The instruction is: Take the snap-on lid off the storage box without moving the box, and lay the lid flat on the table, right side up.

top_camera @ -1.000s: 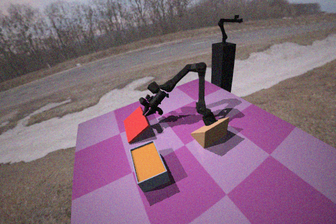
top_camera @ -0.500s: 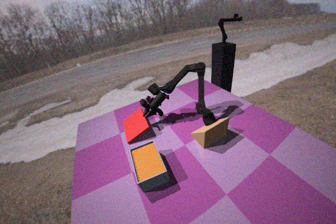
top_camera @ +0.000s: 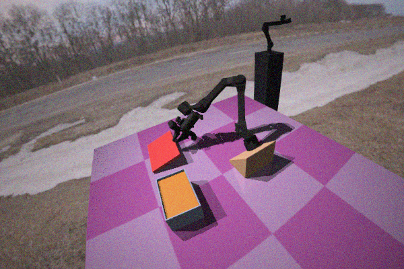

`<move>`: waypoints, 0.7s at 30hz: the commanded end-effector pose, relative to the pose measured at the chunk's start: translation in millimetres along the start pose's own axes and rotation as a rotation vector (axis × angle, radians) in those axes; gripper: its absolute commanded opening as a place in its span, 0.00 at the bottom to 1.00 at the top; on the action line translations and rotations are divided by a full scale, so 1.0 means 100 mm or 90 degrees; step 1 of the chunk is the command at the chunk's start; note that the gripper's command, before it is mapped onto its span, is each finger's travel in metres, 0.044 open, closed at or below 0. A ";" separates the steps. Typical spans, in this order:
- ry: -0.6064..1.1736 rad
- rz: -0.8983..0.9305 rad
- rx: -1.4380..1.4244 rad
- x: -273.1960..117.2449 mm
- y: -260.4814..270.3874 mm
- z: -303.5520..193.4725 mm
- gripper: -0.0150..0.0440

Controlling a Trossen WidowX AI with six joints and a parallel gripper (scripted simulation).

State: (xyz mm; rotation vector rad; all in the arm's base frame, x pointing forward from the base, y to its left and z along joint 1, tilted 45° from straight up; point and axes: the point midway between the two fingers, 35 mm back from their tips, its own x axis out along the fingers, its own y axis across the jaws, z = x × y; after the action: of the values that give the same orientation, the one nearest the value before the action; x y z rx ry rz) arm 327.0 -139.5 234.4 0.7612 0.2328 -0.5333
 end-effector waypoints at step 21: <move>0.000 -0.003 -0.002 -0.24 -0.20 -0.01 1.00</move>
State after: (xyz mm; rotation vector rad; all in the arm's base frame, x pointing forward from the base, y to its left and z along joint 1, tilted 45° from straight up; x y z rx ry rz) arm 304.0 -143.1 231.0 0.7614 0.2372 -0.5446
